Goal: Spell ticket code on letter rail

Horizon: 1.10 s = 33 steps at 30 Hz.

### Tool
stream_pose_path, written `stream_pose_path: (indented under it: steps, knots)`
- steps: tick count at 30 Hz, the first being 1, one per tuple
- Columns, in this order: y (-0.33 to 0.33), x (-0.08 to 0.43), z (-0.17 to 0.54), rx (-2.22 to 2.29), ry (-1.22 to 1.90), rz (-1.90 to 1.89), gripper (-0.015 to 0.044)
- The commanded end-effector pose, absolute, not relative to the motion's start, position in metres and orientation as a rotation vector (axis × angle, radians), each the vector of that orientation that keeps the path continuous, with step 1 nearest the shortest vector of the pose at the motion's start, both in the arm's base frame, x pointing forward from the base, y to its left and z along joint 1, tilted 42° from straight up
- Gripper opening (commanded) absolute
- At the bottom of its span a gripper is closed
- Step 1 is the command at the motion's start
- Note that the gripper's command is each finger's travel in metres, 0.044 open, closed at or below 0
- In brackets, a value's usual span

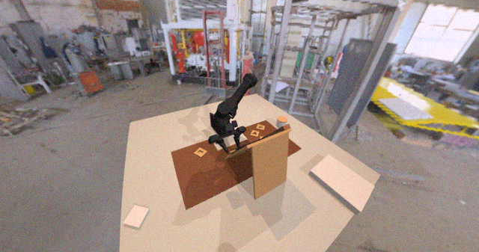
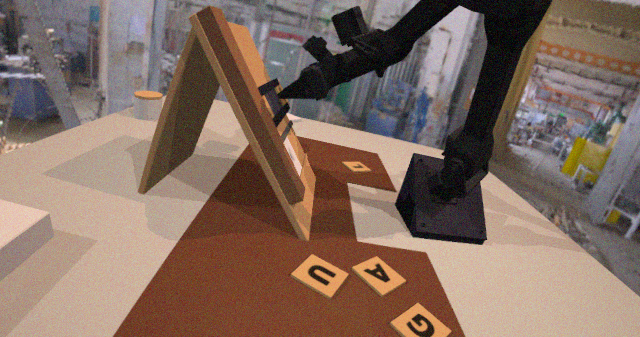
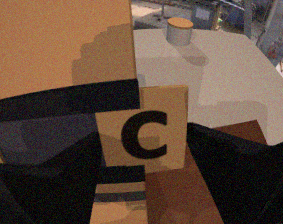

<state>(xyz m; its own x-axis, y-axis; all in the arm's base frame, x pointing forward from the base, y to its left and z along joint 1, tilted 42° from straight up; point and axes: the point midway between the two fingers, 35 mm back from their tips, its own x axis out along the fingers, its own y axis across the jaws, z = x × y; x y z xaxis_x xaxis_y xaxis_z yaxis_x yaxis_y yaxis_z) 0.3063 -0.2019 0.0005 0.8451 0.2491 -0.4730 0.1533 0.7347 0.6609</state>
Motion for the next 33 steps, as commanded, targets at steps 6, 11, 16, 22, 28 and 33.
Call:
stream_pose_path:
  steps: [6, 11, 16, 22, 28, 33]
  knots:
    - [-0.198, 0.307, 0.004, 0.756, 0.576, 0.052, 0.0000]
    - [-0.197, 0.308, 0.006, 0.756, 0.576, 0.052, 0.0000]
    - [-0.195, 0.308, 0.007, 0.756, 0.576, 0.052, 0.0000]
    - [-0.193, 0.309, 0.009, 0.756, 0.576, 0.052, 0.0000]
    - [-0.190, 0.309, 0.011, 0.756, 0.576, 0.052, 0.0000]
    - [-0.189, 0.309, 0.013, 0.757, 0.576, 0.052, 0.0000]
